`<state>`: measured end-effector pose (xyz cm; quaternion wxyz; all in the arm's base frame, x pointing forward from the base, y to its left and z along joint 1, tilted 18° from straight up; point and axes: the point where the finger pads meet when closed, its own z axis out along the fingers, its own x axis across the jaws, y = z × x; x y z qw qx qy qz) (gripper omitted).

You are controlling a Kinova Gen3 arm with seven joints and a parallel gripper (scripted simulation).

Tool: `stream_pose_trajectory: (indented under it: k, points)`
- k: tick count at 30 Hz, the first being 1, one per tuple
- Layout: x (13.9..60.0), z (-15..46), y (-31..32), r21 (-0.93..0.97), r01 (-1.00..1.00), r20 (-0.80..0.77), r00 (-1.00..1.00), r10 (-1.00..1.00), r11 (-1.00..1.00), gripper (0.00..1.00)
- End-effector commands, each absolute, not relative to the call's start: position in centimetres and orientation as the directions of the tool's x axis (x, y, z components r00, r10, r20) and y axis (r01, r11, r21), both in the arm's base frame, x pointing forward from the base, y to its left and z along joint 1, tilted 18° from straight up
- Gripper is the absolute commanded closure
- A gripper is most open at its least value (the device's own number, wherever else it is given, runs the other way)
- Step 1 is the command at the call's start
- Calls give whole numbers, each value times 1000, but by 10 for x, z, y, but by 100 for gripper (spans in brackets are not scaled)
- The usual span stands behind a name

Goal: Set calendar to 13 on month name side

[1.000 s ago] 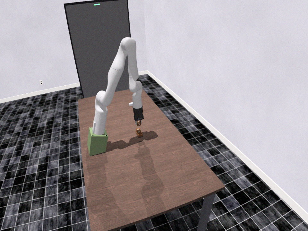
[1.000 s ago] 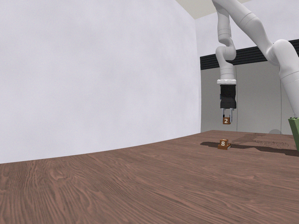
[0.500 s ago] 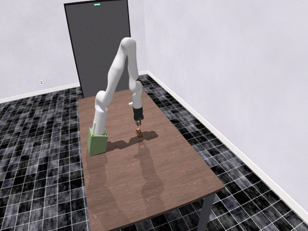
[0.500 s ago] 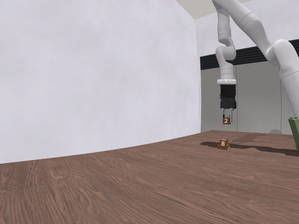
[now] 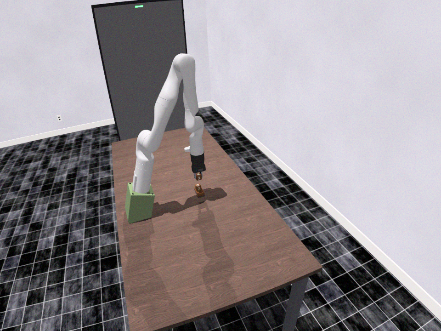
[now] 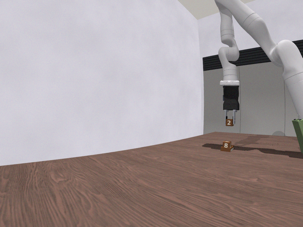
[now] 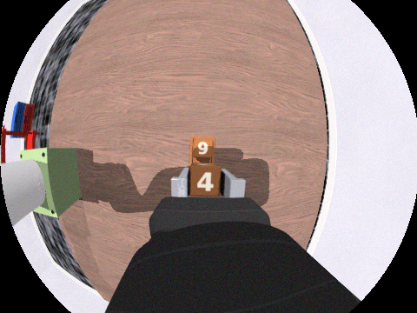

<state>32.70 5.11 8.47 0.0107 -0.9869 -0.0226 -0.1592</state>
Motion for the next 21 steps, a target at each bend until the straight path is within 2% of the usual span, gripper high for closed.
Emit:
stream_pose_trajectory:
  k: [1, 21]
  points:
    - [328, 83, 50, -14, 45, 315, 948, 38, -999, 40]
    - [341, 43, 51, -15, 45, 315, 948, 38, -999, 40]
